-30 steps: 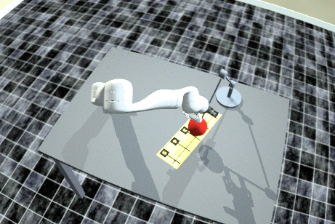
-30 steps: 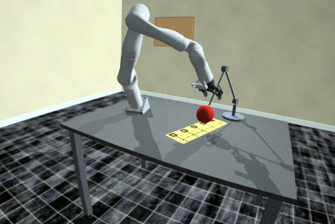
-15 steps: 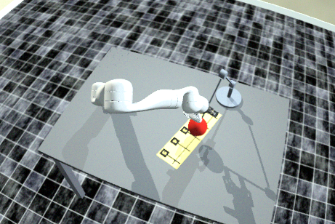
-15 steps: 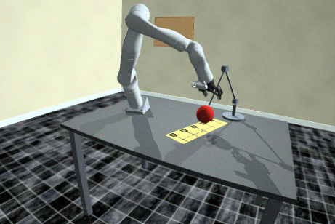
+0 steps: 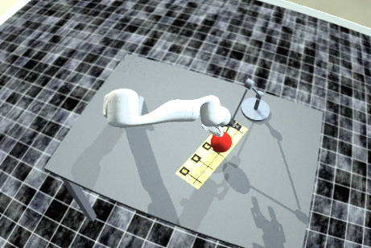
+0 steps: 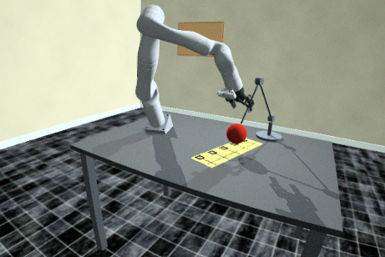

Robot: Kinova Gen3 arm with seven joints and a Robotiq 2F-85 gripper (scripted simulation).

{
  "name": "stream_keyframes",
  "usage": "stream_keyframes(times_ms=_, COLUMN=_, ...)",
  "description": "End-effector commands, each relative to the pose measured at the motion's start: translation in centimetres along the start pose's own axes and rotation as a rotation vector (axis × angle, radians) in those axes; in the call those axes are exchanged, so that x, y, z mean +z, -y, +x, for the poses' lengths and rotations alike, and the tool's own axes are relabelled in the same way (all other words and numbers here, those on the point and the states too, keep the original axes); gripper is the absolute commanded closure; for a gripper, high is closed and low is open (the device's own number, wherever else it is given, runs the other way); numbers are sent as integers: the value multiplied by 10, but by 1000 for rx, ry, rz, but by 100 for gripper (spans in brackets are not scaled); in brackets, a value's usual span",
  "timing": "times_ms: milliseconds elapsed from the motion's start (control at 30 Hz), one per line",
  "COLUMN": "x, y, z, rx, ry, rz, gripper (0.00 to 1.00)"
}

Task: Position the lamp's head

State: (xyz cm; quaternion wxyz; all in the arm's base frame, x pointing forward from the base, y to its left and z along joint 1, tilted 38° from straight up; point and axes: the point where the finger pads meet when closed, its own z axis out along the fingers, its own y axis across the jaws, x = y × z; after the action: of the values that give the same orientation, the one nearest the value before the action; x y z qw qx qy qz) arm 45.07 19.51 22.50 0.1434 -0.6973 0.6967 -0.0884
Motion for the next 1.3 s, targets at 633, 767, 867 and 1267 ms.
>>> stream_keyframes(times_ms=633, x=-85, y=0, z=-1, rx=0, ry=4, rz=7, gripper=0)
stream_keyframes(times_ms=767, x=-84, y=0, z=-1, rx=0, ry=3, rz=5, gripper=0)
stream_keyframes(times_ms=867, x=-83, y=-1, z=-1, rx=-1, ry=2, rz=3, gripper=0)
stream_keyframes(times_ms=1267, x=-79, y=-2, z=0, rx=-1, ry=-1, rz=-4, gripper=0)
